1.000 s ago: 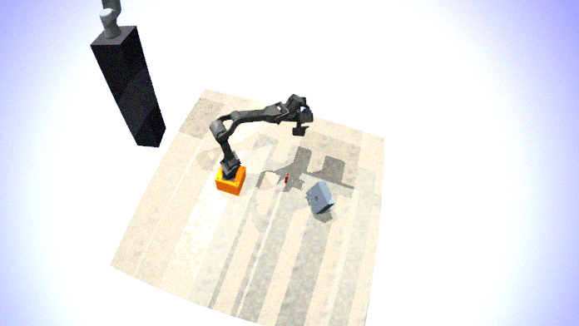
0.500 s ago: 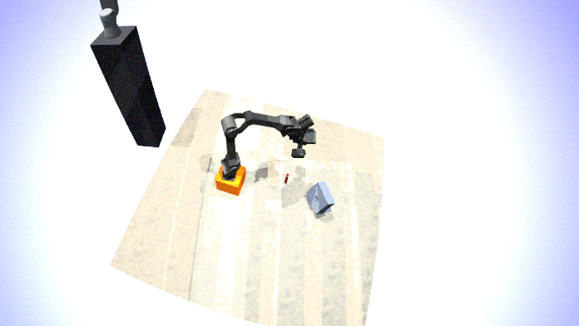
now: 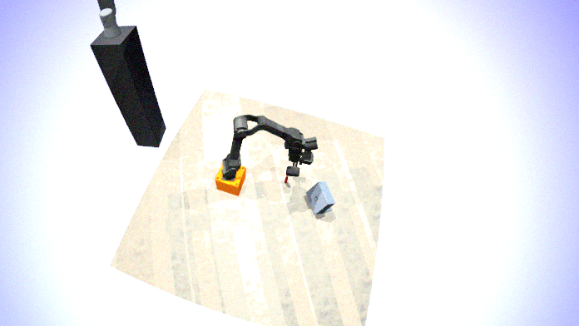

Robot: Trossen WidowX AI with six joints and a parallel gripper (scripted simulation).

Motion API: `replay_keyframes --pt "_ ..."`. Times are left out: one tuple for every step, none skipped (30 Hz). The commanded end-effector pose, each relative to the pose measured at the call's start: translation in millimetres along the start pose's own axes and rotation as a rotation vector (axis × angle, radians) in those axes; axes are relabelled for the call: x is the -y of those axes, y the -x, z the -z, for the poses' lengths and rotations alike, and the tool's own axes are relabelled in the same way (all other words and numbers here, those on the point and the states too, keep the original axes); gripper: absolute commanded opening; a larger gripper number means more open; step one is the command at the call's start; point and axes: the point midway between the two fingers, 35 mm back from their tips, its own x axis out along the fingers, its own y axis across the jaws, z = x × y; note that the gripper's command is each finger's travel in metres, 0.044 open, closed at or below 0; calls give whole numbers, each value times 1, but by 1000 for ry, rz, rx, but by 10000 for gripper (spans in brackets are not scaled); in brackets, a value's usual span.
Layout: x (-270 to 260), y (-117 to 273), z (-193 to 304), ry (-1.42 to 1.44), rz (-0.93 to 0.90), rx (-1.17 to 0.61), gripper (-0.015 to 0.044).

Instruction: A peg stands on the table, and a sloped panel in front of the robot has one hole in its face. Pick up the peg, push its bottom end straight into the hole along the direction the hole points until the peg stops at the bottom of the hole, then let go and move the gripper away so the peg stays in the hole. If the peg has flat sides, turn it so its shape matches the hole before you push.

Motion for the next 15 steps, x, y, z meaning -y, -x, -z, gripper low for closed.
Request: replay_keyframes --pt "22 -11 16 25 47 -113 440" --pt "26 -12 19 29 54 -135 440" --pt "28 -13 22 30 57 -145 440" --pt "29 -13 24 31 58 -151 440" --pt "29 -13 24 32 59 -153 440" --pt "29 -13 24 32 59 -153 440" --pt "29 -13 24 32 59 -153 440" --pt "29 -14 24 32 59 -153 440" --pt "29 -14 24 32 59 -153 440" --pt "29 -15 24 32 59 -153 440" --pt "29 -16 24 32 59 -153 440" --pt "29 -17 24 32 59 -153 440" --pt "29 -19 25 32 59 -153 440" --pt "29 -21 25 32 59 -153 440" --pt "29 -22 25 32 59 -153 440"
